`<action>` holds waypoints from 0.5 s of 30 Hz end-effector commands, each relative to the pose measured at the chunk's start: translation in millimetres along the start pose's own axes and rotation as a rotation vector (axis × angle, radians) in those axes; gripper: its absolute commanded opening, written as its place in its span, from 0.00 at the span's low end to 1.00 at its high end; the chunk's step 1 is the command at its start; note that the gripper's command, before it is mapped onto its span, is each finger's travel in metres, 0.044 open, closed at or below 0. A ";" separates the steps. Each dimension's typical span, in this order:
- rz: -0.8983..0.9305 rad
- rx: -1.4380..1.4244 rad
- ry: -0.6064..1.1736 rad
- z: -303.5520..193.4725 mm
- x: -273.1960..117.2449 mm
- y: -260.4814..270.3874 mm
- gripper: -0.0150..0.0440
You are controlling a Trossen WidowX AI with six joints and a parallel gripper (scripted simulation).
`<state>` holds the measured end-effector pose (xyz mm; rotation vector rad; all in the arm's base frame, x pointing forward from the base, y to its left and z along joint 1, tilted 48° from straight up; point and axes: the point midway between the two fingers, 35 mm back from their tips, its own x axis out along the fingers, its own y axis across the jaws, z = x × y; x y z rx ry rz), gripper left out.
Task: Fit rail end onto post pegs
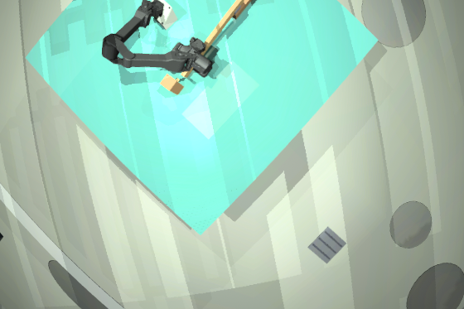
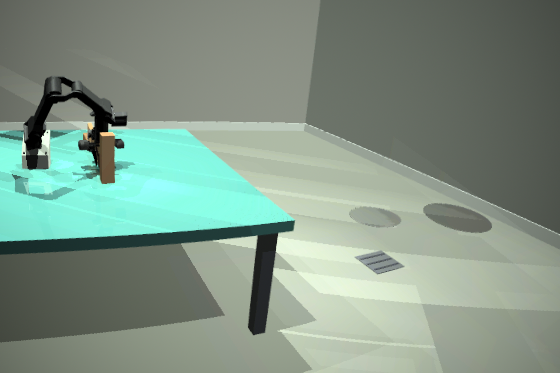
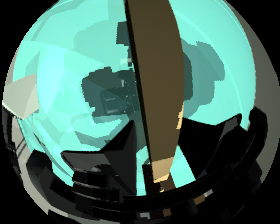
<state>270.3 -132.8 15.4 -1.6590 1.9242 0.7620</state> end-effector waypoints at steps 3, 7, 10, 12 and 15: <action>0.000 -0.004 0.003 -0.3 0.5 -0.1 0.32; 0.000 -0.004 0.003 -0.3 0.5 -0.1 0.28; 0.000 -0.004 0.003 -0.3 0.5 -0.1 0.25; 0.000 -0.004 0.003 -0.3 0.5 -0.1 0.25; 0.000 -0.004 0.003 -0.3 0.5 -0.1 0.25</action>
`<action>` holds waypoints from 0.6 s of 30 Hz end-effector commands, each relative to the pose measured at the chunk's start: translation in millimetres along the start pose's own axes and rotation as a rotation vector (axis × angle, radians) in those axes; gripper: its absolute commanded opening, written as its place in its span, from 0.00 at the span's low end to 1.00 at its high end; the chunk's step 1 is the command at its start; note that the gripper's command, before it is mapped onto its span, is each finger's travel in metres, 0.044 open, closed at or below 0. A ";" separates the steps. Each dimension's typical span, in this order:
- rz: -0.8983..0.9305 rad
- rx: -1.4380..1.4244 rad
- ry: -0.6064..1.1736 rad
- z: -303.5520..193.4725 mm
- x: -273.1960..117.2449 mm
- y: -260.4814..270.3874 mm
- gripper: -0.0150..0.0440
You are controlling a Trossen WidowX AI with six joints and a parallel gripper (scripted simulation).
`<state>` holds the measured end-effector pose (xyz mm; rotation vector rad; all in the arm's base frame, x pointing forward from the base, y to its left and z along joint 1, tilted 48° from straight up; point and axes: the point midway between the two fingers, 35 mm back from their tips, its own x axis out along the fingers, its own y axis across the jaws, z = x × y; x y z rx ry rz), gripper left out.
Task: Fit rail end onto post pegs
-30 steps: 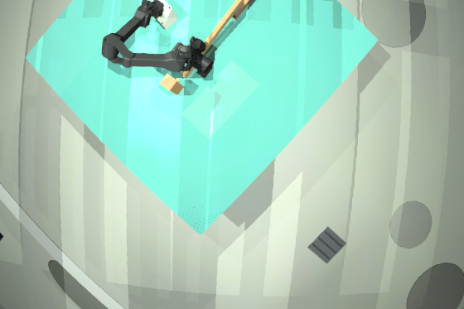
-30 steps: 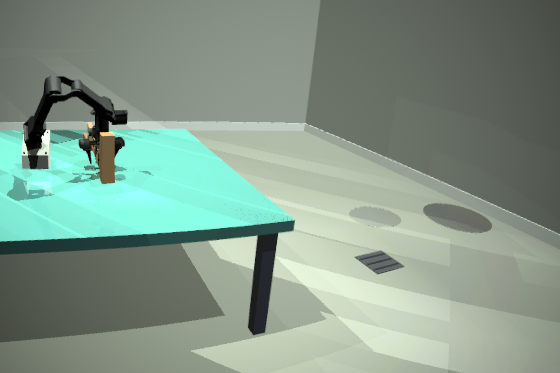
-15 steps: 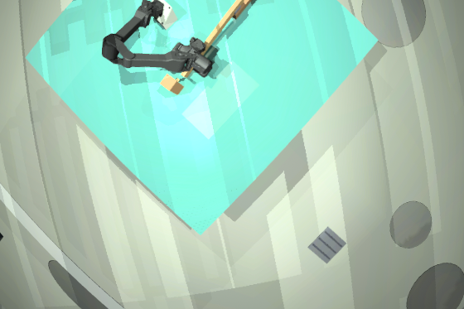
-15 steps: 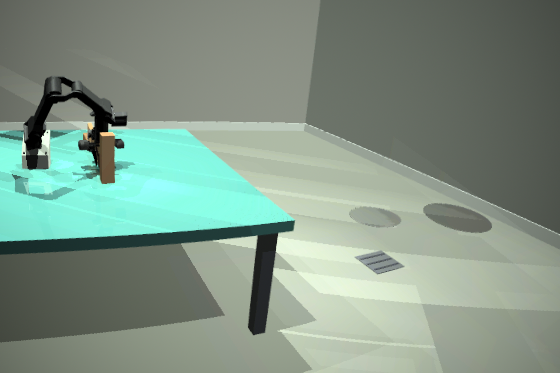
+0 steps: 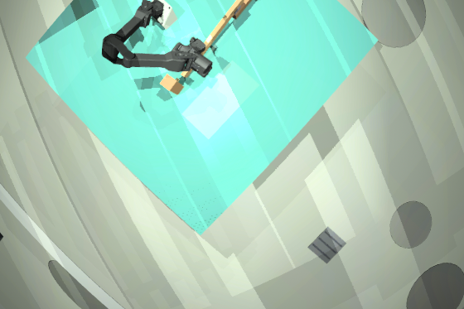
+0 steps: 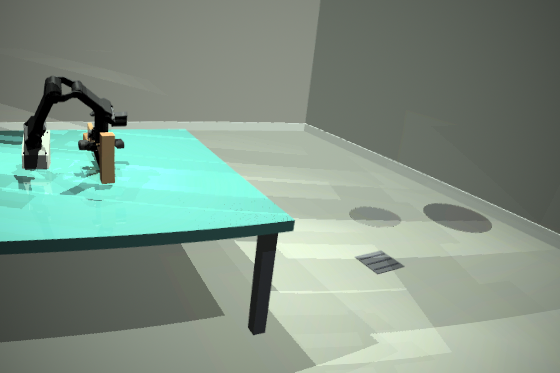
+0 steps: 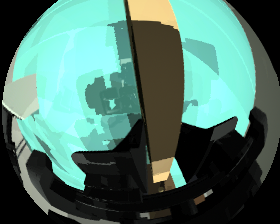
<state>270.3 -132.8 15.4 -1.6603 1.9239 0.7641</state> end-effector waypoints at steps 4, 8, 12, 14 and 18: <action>0.000 -0.002 0.003 -0.3 0.4 0.0 0.25; 0.000 -0.002 0.003 0.1 -1.2 0.0 0.25; 0.000 -0.002 0.003 0.2 -3.2 0.0 0.25; 0.000 -0.002 0.003 0.2 -4.2 -0.1 0.25; 0.000 -0.002 0.003 0.2 -6.2 -0.3 0.25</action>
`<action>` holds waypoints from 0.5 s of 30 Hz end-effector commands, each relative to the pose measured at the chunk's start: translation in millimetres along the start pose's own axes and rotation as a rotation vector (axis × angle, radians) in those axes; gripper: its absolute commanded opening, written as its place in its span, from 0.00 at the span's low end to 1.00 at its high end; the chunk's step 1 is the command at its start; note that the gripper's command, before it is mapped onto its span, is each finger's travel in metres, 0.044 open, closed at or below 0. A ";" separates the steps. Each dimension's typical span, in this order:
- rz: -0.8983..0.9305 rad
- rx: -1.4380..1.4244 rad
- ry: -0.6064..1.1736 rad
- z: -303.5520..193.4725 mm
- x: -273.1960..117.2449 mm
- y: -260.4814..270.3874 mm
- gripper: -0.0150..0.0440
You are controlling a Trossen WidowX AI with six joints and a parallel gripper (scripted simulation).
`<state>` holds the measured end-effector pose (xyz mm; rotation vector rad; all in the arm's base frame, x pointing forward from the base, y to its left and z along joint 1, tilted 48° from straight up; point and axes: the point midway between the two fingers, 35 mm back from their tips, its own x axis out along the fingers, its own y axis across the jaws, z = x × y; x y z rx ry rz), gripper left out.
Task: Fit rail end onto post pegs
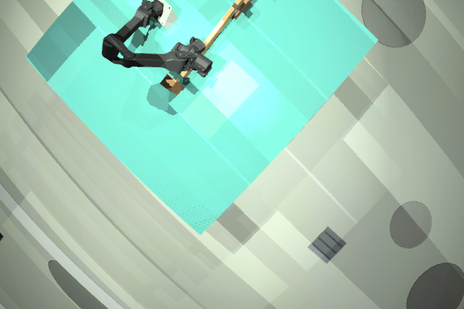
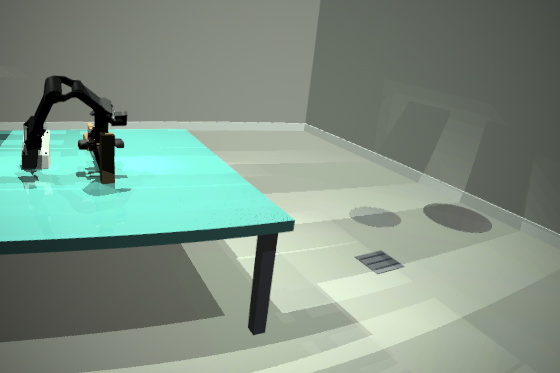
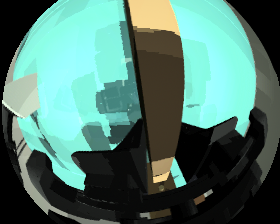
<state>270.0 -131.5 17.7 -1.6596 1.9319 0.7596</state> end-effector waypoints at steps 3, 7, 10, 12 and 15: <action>-0.004 -0.004 -0.003 1.0 -5.3 -1.2 0.25; -0.005 -0.004 -0.003 1.0 -7.3 -1.6 0.25; -0.005 -0.004 -0.003 1.0 -8.8 -1.9 0.25; -0.005 -0.004 -0.003 1.0 -9.8 -2.0 0.25; -0.005 -0.004 -0.003 1.0 -11.3 -2.3 0.25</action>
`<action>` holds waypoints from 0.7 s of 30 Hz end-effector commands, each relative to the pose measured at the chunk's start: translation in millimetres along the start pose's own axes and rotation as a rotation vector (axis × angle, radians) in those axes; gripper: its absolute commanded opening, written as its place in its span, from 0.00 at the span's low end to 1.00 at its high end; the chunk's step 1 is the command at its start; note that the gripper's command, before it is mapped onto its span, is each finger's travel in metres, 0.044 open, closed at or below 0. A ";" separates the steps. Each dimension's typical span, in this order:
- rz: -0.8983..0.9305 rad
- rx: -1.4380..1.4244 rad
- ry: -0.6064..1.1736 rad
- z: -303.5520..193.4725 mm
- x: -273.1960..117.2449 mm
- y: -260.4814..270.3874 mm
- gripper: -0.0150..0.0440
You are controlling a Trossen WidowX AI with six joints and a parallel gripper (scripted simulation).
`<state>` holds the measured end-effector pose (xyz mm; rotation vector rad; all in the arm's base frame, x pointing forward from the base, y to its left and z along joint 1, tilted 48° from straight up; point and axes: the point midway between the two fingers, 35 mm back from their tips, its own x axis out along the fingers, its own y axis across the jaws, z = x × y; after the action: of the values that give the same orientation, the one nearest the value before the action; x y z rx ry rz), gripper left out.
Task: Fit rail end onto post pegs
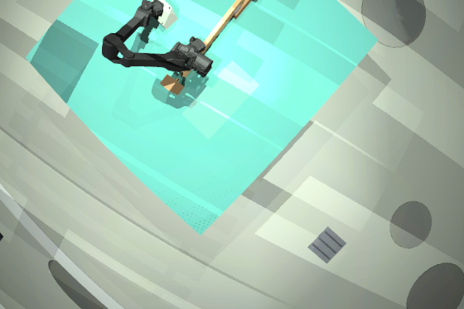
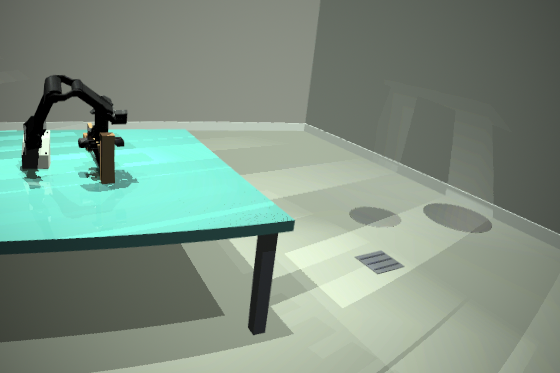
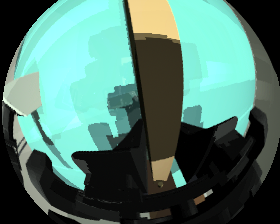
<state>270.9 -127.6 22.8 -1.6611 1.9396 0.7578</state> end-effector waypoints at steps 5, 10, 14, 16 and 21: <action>-0.008 -0.003 -0.010 2.0 -7.4 -2.6 0.25; -0.008 -0.003 -0.010 2.0 -9.9 -2.9 0.25; -0.008 -0.003 -0.010 2.0 -11.9 -3.1 0.25; -0.008 -0.003 -0.010 2.0 -12.9 -3.1 0.25; -0.008 -0.003 -0.010 2.0 -15.5 -3.2 0.25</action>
<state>273.6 -120.6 30.1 -1.6655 1.9424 0.7575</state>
